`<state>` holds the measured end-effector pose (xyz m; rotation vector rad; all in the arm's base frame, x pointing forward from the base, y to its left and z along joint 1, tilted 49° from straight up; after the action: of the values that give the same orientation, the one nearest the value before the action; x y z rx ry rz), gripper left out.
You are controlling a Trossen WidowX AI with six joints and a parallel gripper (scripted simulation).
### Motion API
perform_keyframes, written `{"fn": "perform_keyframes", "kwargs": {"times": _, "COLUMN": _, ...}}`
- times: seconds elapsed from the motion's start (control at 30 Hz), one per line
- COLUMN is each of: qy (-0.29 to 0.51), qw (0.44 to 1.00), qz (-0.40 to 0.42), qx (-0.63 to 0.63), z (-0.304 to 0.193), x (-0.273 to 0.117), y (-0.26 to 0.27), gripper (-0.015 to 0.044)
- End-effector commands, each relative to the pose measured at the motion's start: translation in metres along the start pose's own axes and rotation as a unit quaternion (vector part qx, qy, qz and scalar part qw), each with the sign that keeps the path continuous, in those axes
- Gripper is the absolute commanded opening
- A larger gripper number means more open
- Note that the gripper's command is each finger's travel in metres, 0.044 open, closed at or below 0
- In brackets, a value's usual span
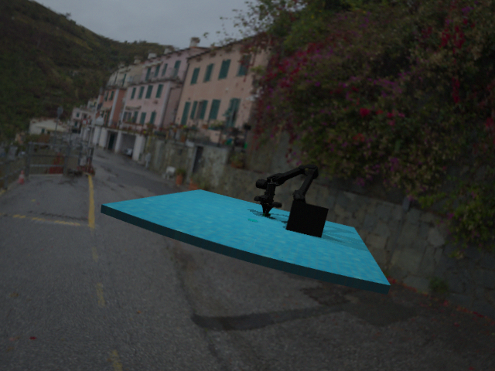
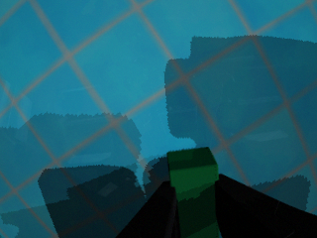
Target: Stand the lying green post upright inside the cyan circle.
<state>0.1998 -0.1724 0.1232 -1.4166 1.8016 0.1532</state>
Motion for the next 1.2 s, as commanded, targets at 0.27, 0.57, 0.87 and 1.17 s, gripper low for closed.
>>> {"fn": "perform_keyframes", "kwargs": {"times": 0.27, "qy": -0.011, "qw": 1.0, "qz": 0.003, "qx": 0.003, "z": 0.007, "x": -0.032, "y": -0.005, "gripper": 0.0023}}
{"fn": "perform_keyframes", "kwargs": {"times": 0.57, "qy": -0.013, "qw": 1.0, "qz": 0.005, "qx": 0.002, "z": 0.008, "x": -0.06, "y": -0.005, "gripper": 0.0023}}
{"fn": "perform_keyframes", "kwargs": {"times": 0.87, "qy": -0.01, "qw": 1.0, "qz": 0.004, "qx": 0.002, "z": 0.006, "x": -0.088, "y": -0.003, "gripper": 0.0023}}
{"fn": "perform_keyframes", "kwargs": {"times": 1.17, "qy": -0.004, "qw": 1.0, "qz": 0.0, "qx": 0.001, "z": 0.0, "x": -0.114, "y": 0.0, "gripper": 0.0023}}
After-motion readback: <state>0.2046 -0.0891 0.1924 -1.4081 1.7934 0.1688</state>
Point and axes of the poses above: the point midway between the two fingers, 35 mm back from their tips, its own x axis out along the fingers, its own y axis across the jaws, z = x × y, the point moved 2 cm from there along -x, back along the fingers, and after that the axes turned 1 degree about x, right-handed, at the moved point
